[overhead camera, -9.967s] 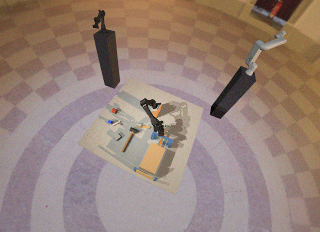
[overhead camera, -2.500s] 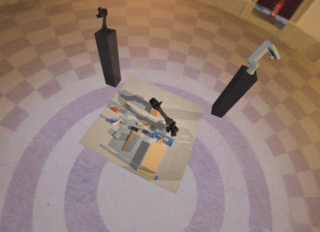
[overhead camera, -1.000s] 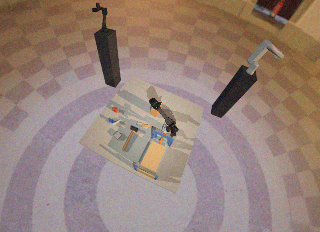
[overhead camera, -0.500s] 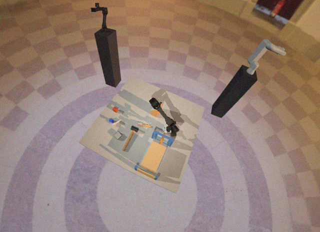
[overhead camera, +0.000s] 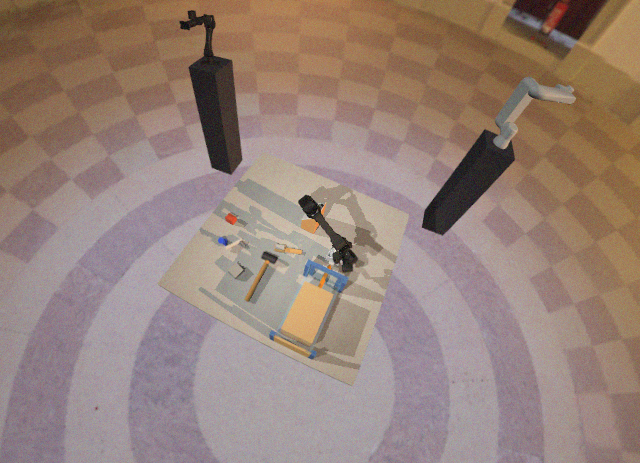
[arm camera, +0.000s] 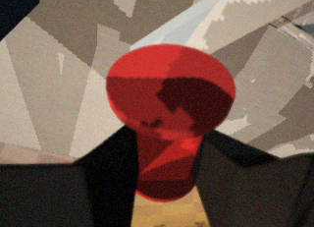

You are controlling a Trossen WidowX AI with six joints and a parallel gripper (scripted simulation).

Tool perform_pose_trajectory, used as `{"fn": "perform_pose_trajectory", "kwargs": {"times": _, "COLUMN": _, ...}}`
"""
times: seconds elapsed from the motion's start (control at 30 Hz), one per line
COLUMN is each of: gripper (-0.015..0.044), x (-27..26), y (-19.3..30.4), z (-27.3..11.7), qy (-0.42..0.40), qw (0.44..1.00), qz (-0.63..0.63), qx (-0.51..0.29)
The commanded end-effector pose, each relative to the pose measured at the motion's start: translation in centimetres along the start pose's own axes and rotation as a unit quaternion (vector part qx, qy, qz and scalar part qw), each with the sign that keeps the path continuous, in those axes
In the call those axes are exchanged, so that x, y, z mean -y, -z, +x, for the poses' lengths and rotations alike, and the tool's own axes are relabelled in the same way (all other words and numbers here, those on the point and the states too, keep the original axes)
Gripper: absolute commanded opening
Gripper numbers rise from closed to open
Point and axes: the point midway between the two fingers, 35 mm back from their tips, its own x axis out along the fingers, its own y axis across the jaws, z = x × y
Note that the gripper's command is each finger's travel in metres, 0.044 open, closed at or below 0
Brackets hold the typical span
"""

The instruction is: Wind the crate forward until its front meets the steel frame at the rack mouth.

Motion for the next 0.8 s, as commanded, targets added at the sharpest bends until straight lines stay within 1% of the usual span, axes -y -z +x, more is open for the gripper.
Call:
{"fn": "perform_pose_trajectory", "kwargs": {"times": 0.0, "gripper": 0.0000, "x": 2.00, "y": 1.56, "z": 0.88, "qy": 0.024, "qw": 0.999, "qz": -0.018, "qx": -0.011}}
{"fn": "perform_pose_trajectory", "kwargs": {"times": 0.77, "gripper": 0.0000, "x": 2.17, "y": 1.67, "z": 0.92, "qy": 0.024, "qw": 0.999, "qz": -0.018, "qx": -0.011}}
